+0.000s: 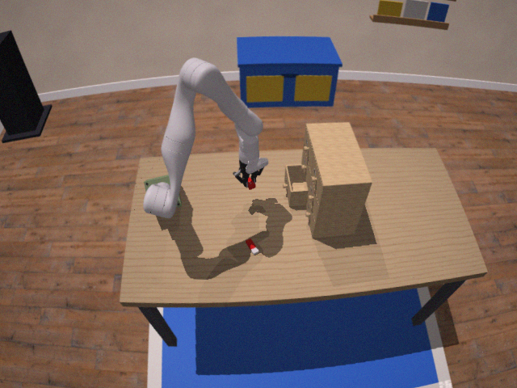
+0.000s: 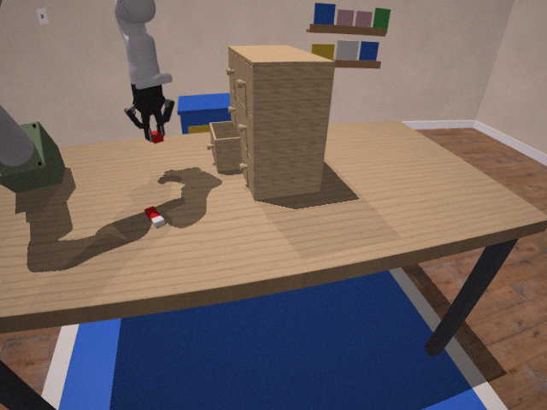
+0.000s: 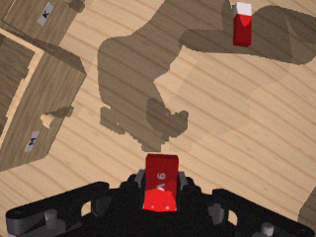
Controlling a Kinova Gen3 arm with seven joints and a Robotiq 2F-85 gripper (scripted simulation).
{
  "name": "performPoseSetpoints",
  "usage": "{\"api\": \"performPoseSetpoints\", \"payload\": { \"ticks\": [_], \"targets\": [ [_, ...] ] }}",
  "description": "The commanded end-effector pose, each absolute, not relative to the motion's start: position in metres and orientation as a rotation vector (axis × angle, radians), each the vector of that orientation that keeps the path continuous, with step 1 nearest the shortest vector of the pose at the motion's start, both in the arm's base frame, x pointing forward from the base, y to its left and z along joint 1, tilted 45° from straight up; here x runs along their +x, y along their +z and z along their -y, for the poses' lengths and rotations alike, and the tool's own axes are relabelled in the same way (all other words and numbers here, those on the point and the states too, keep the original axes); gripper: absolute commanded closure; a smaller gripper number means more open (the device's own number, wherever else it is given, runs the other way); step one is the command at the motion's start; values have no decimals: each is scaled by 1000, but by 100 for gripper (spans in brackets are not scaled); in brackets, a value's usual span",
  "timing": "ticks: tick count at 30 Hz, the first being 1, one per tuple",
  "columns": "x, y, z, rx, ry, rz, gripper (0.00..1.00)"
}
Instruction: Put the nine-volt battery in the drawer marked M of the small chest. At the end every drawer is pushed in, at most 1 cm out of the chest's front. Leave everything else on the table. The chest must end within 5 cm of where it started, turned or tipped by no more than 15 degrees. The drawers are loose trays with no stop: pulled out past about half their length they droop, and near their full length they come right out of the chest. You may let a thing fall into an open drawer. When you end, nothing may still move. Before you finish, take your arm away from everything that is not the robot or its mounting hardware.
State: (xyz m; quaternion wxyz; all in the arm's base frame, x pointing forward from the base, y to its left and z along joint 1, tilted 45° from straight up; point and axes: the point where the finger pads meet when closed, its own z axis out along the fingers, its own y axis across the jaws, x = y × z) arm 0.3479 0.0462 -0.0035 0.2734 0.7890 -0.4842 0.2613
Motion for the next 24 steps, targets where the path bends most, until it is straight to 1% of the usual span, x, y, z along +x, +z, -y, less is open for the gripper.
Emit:
{"api": "performPoseSetpoints", "payload": {
  "ticks": [1, 24],
  "targets": [
    [348, -4, -47, 2113, 714, 1321, 77],
    [357, 0, -45, 1857, 874, 1777, 77]
  ]
}}
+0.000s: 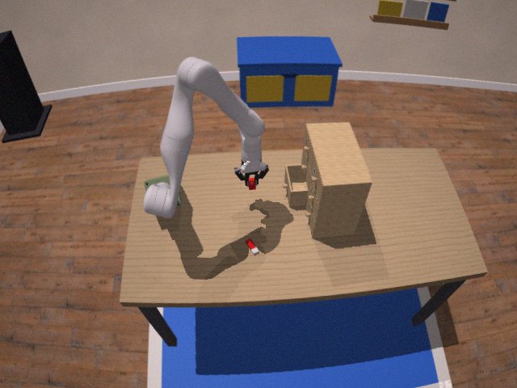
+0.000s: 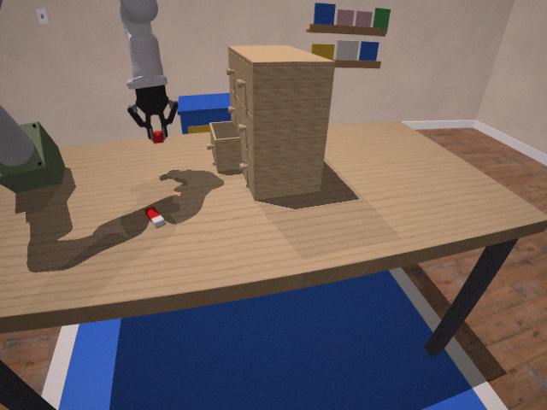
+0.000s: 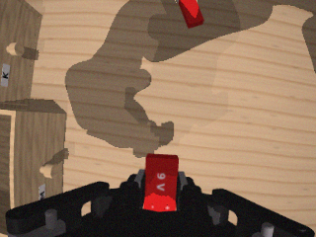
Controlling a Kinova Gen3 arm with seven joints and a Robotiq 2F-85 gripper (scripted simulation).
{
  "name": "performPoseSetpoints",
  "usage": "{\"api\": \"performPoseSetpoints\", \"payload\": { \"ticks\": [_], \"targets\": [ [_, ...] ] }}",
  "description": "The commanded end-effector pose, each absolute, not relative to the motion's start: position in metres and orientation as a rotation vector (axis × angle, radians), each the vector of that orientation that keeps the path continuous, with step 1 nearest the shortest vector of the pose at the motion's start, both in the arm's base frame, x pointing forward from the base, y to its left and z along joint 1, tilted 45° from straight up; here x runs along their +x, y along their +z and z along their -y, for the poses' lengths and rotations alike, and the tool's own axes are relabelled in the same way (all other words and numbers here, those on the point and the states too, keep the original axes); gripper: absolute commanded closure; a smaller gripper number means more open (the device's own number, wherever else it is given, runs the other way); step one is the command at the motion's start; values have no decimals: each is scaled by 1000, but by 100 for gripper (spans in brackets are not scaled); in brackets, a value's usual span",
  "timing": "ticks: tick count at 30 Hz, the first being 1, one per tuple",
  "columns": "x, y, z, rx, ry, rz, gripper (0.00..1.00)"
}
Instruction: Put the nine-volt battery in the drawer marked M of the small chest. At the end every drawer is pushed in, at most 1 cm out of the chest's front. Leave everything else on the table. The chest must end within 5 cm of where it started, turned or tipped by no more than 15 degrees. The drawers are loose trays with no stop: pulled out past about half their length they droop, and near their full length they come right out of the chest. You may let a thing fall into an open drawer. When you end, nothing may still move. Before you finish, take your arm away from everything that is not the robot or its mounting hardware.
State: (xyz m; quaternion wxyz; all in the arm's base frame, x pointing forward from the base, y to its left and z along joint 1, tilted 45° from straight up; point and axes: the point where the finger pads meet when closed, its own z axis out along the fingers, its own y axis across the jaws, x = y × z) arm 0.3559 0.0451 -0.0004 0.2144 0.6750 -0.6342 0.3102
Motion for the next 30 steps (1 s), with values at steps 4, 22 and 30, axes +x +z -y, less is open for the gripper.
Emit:
{"api": "performPoseSetpoints", "payload": {
  "ticks": [4, 22, 30],
  "targets": [
    [359, 0, -45, 1795, 904, 1865, 77],
    [366, 3, -44, 1508, 1014, 2203, 77],
    [368, 4, -43, 1387, 1050, 2320, 77]
  ]
}}
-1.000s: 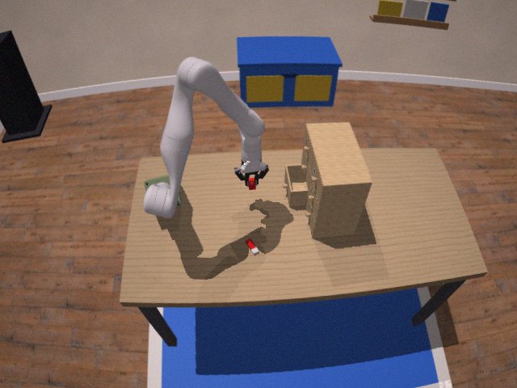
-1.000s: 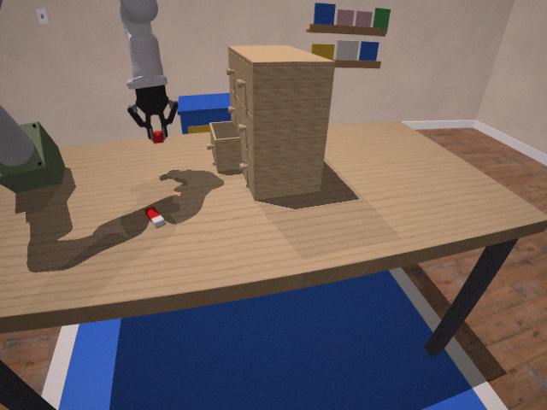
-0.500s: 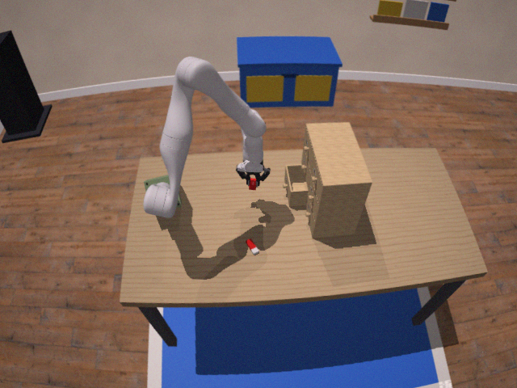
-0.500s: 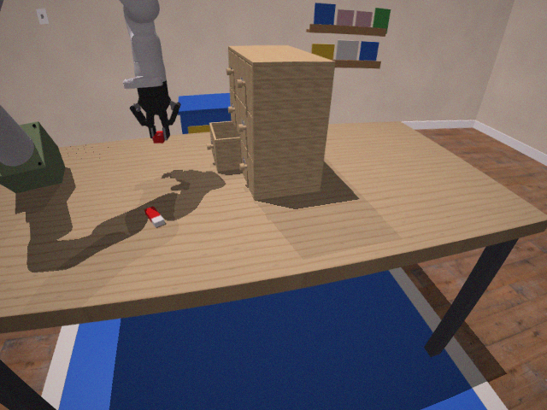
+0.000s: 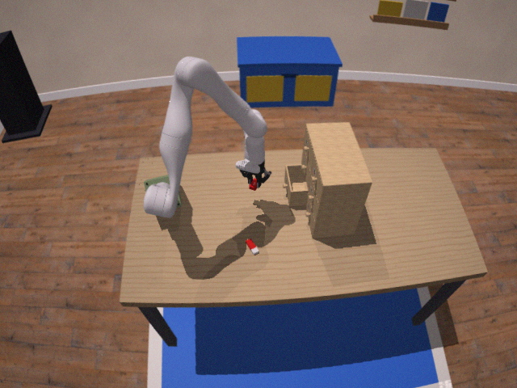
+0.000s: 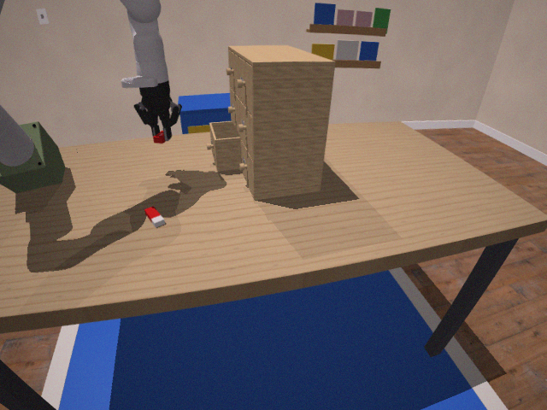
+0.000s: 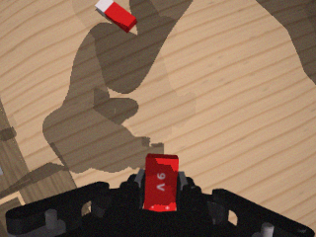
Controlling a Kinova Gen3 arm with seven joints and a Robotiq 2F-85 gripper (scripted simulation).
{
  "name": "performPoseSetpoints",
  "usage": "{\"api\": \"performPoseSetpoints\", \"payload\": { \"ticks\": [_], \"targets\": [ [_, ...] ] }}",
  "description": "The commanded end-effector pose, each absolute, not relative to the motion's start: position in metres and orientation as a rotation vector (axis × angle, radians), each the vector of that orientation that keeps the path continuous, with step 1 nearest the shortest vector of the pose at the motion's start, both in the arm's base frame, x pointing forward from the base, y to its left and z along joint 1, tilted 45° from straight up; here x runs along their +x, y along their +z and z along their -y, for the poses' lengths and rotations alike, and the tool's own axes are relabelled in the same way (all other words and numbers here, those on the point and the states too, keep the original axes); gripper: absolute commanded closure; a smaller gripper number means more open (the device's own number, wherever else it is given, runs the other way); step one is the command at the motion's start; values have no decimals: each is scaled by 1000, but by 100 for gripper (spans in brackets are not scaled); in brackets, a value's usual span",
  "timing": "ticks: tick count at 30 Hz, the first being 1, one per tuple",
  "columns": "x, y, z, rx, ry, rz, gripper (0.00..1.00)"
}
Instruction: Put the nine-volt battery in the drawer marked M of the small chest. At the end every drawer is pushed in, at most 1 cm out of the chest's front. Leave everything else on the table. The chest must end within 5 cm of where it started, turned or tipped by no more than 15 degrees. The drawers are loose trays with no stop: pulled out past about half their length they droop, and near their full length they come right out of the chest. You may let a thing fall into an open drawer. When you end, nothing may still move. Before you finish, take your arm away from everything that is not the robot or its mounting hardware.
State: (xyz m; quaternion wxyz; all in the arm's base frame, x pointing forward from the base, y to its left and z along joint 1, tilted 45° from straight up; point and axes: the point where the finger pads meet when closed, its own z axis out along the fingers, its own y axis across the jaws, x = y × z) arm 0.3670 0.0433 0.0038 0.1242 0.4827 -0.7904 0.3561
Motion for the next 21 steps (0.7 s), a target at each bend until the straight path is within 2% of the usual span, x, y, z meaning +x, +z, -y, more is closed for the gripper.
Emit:
{"api": "performPoseSetpoints", "payload": {
  "ticks": [1, 21],
  "targets": [
    [368, 4, -43, 1367, 1056, 2338, 77],
    [376, 7, -42, 983, 1141, 2634, 77]
  ]
}}
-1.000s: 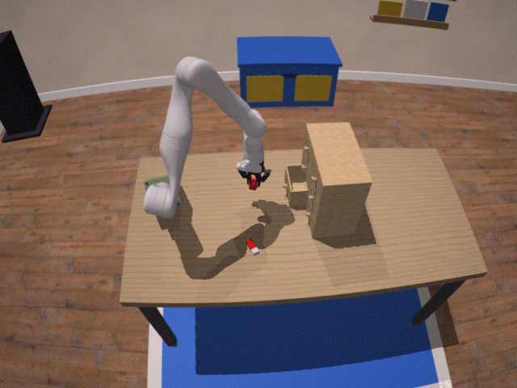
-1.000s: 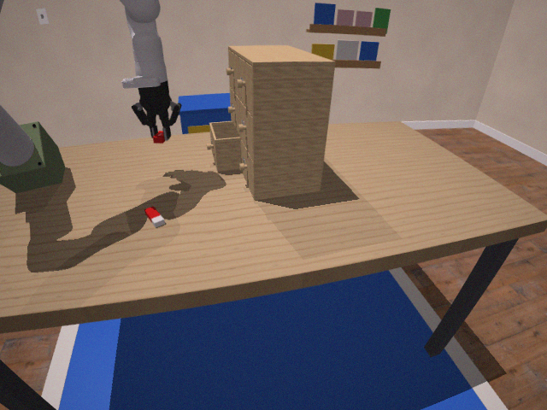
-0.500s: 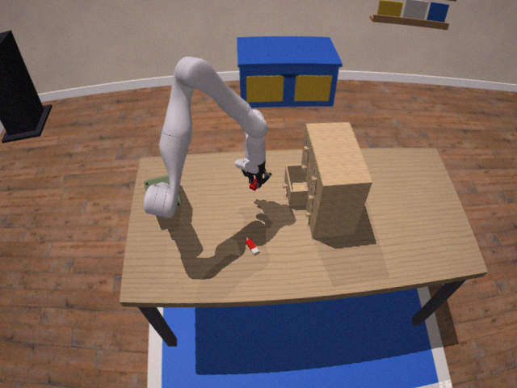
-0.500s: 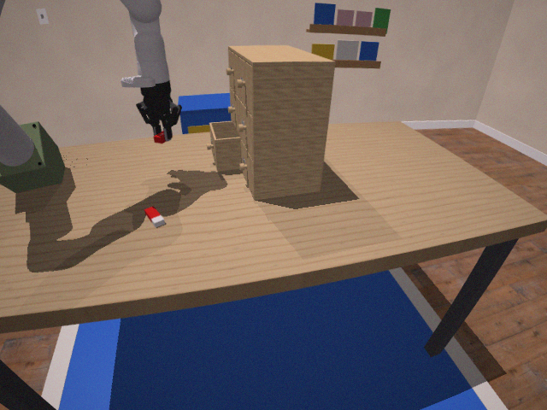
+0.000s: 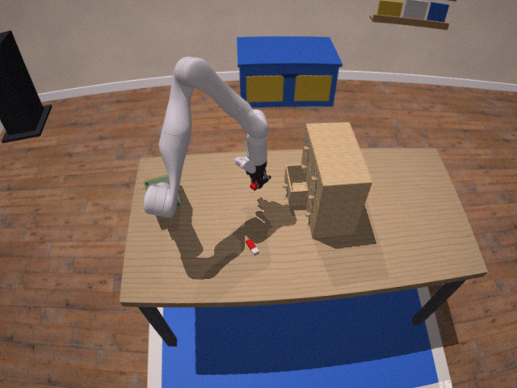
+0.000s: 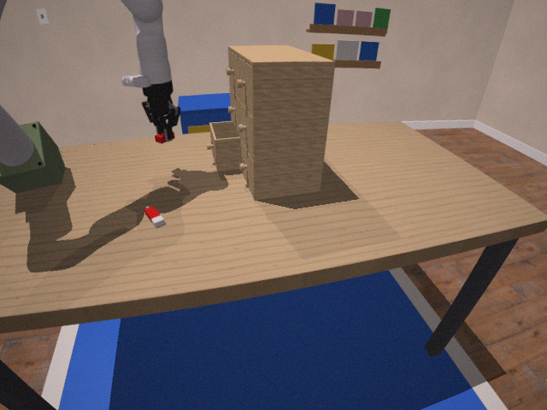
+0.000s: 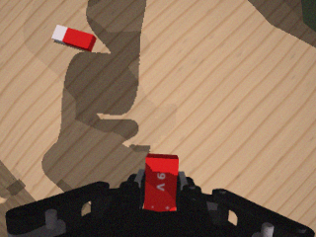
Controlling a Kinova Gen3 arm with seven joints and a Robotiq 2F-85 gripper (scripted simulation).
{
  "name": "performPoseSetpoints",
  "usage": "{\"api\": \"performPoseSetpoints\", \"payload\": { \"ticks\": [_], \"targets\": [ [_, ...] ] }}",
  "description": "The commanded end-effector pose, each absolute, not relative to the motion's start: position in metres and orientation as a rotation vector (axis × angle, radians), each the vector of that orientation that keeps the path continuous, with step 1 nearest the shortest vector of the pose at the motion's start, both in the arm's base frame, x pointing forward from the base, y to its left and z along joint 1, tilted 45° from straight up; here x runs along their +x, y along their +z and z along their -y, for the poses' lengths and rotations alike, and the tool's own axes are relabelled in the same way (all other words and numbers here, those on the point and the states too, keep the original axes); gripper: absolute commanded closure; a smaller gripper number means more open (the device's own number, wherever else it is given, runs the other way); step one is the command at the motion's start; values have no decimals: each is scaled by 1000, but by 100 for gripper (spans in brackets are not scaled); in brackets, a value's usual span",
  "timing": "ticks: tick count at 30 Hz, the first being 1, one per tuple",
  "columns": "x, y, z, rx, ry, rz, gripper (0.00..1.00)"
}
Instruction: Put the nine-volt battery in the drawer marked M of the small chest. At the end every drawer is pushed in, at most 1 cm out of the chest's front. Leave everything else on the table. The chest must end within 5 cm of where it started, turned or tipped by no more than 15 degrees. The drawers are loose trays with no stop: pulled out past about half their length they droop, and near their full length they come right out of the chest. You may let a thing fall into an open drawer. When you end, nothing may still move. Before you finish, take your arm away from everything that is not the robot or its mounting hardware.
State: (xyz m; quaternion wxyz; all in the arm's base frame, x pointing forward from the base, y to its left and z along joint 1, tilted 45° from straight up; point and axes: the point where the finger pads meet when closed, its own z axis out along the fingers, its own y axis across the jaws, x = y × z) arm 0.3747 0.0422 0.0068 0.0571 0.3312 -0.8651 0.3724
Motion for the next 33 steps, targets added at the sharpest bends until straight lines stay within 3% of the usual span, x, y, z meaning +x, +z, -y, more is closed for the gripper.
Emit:
{"api": "performPoseSetpoints", "payload": {
  "ticks": [1, 33],
  "targets": [
    [376, 7, -42, 962, 1145, 2648, 77],
    [384, 10, -40, 424, 1209, 2928, 77]
  ]
}}
